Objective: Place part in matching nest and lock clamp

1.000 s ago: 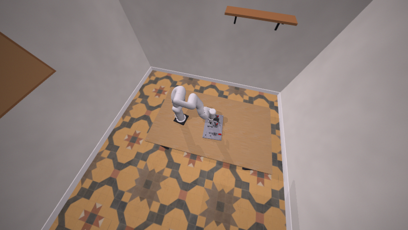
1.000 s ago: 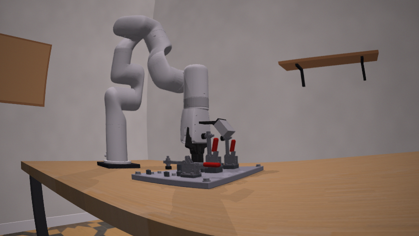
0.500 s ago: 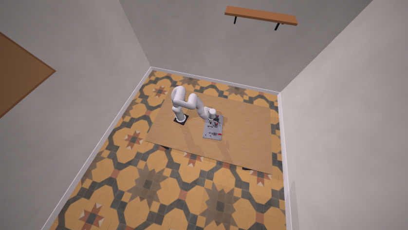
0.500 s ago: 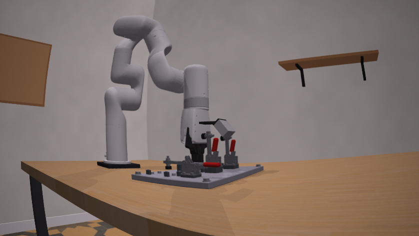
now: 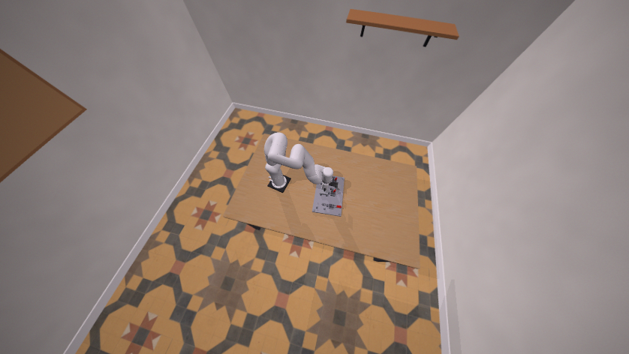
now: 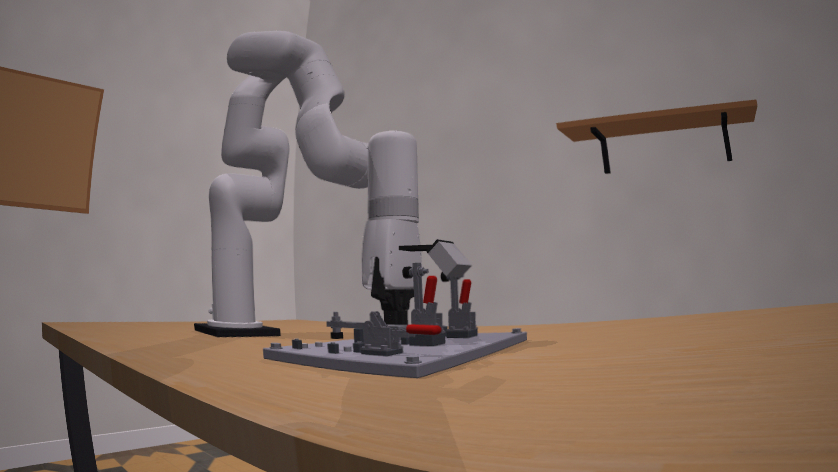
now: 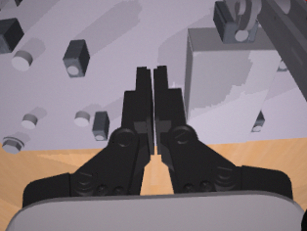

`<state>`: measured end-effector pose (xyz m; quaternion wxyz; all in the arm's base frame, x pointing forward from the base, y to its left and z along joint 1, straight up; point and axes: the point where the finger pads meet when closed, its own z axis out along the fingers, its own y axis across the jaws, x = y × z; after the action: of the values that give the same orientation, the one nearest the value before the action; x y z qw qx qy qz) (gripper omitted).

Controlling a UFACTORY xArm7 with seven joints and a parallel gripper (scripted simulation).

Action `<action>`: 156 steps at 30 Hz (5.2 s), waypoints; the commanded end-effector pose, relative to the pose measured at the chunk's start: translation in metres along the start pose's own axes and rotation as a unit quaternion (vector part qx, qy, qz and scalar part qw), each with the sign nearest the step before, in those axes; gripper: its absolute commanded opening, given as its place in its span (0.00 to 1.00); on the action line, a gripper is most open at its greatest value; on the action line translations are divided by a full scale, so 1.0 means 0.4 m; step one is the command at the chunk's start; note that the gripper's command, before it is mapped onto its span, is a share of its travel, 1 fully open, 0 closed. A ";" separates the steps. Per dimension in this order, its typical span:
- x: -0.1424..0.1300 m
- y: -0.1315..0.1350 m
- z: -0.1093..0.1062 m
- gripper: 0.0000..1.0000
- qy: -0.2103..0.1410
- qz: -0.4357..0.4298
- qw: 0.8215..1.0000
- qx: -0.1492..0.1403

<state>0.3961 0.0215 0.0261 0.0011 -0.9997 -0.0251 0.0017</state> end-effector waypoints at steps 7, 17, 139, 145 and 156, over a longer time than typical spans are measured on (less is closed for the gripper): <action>0.004 0.000 -0.003 0.00 0.002 0.000 1.000 0.000; 0.004 0.006 -0.003 0.00 0.002 0.000 1.000 0.000; 0.144 0.061 -0.434 0.47 0.002 0.000 1.000 0.000; 0.185 0.087 -0.435 0.47 0.002 0.000 1.000 0.000; 0.198 0.096 -0.435 0.47 0.002 0.000 1.000 0.000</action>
<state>0.4765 -0.0131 0.1976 0.0012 -0.9997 -0.0250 0.0022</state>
